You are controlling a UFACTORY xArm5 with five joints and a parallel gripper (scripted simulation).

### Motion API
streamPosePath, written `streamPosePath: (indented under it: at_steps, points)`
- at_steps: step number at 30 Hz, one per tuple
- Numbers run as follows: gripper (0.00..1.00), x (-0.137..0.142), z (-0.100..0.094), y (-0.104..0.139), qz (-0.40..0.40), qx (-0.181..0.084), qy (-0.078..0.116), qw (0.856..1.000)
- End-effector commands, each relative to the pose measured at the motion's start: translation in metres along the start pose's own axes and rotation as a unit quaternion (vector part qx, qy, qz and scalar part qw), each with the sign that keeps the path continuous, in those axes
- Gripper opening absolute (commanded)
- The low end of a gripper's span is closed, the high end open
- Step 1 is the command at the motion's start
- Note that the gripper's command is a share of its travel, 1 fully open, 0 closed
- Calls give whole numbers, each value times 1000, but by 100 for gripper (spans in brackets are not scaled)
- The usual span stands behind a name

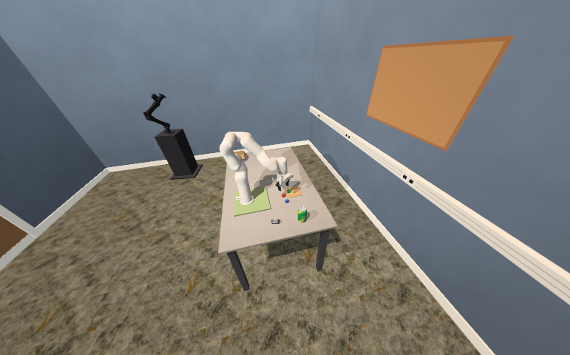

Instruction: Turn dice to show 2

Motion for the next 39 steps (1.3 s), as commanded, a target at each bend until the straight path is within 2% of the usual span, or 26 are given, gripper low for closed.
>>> streamPosePath:
  at_steps: [1, 8, 14, 15, 39]
  points:
    - [100, 4, 0, 1, -87, 2, -2, 996]
    - [100, 8, 1, 2, -140, 2, -2, 990]
    - [100, 8, 1, 2, -152, 2, -2, 988]
    - [42, 8, 1, 2, -152, 2, -2, 988]
    - [42, 8, 1, 2, -152, 2, -2, 988]
Point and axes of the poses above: the point where the finger pads meet when closed, its own z axis out along the fingers, its own x axis across the jaws, y = z × x, the point moved 1 cm from there along -z, back along the fingers, and after that the axes turned 11 degrees about -z, right-handed, at the moved point
